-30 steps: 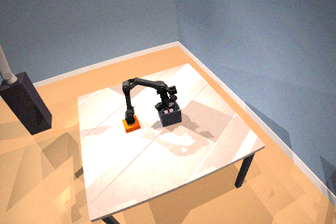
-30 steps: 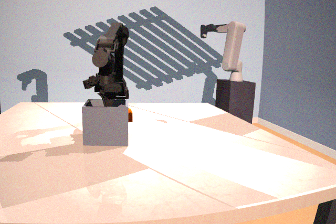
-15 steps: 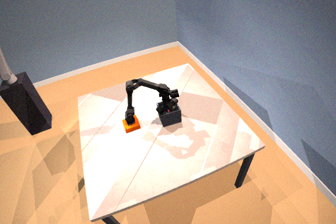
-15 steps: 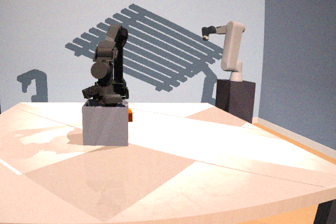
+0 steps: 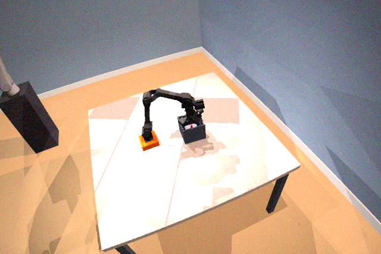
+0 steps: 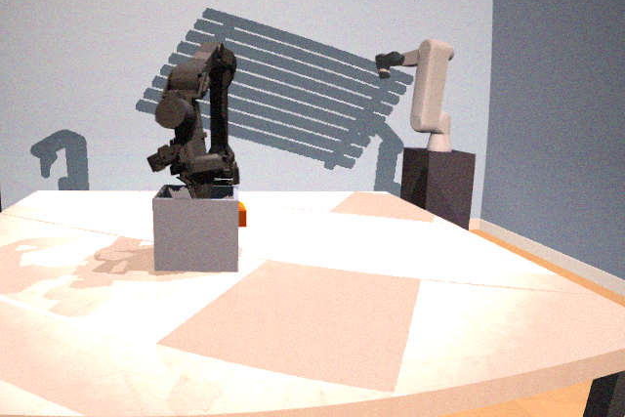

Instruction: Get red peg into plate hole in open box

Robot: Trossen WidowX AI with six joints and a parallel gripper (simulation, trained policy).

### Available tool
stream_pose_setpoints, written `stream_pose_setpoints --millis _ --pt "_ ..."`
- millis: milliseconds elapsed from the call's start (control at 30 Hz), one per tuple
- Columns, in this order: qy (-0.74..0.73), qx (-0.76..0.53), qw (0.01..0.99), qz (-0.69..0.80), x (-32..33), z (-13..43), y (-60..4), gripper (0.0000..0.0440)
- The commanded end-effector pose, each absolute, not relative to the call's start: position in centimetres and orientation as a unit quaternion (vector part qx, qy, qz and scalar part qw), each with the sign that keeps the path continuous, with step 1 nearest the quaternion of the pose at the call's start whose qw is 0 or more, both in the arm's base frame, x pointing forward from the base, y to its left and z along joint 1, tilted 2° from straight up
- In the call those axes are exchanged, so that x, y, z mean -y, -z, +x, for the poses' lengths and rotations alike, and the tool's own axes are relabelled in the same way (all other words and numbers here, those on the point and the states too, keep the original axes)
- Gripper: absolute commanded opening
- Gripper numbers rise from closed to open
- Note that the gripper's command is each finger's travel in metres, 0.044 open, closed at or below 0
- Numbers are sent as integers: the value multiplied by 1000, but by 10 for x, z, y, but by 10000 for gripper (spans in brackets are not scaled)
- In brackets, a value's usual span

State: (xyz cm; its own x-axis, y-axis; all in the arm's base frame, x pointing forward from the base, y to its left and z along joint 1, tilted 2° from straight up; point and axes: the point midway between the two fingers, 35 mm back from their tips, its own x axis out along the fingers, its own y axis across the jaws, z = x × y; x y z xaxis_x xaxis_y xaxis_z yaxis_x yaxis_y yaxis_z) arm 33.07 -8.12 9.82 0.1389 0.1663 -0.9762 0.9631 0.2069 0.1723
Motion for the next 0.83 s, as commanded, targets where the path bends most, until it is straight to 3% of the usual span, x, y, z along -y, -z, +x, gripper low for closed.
stream_pose_setpoints --millis 0,800 --pt "346 -545 552 528 82 335 -109 167" --pt "252 -523 564 587 98 356 -168 257"
